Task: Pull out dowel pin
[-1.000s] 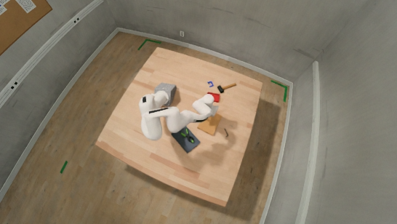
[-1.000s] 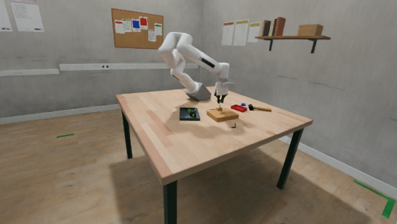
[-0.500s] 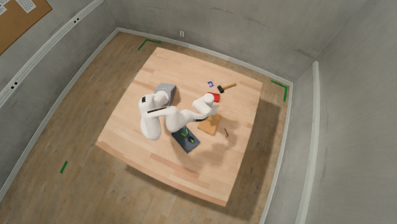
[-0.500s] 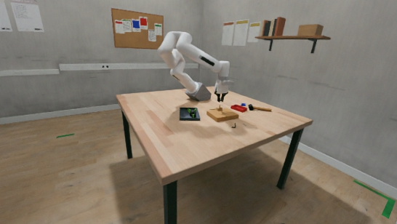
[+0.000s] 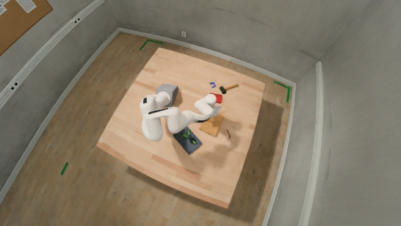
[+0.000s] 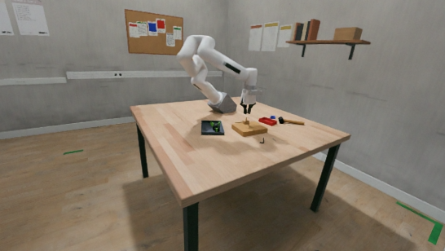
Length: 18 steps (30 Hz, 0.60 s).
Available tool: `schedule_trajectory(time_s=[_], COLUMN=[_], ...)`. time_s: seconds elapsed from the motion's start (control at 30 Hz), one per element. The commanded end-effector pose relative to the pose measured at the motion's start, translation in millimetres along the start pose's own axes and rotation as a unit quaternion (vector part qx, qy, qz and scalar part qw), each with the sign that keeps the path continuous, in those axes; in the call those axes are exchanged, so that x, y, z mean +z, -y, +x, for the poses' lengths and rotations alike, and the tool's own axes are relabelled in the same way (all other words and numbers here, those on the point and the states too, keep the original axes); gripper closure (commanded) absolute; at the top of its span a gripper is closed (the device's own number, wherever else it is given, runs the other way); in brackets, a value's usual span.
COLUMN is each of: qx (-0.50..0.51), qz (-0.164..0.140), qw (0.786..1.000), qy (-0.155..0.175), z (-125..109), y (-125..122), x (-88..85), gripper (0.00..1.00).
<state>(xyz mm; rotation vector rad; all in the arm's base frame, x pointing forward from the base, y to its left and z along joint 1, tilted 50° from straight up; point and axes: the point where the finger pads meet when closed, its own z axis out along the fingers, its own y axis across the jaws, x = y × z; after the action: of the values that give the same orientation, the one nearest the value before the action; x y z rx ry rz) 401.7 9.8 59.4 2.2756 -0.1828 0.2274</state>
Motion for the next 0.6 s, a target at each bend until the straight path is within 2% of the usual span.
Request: schedule_trajectory(time_s=[0.0, 0.27, 0.4, 0.57], qx=[0.001, 0.011, 0.038, 0.091], qz=[0.001, 0.003, 0.008, 0.012], qw=[1.000, 1.000, 0.999, 0.996], qy=[-0.001, 0.000, 0.001, 0.002], z=[1, 5, 12, 16], y=[0, -13, -49, -115], x=[-1.2, -0.1, 3.5, 11.6], gripper=[0.72, 0.72, 0.72, 0.72])
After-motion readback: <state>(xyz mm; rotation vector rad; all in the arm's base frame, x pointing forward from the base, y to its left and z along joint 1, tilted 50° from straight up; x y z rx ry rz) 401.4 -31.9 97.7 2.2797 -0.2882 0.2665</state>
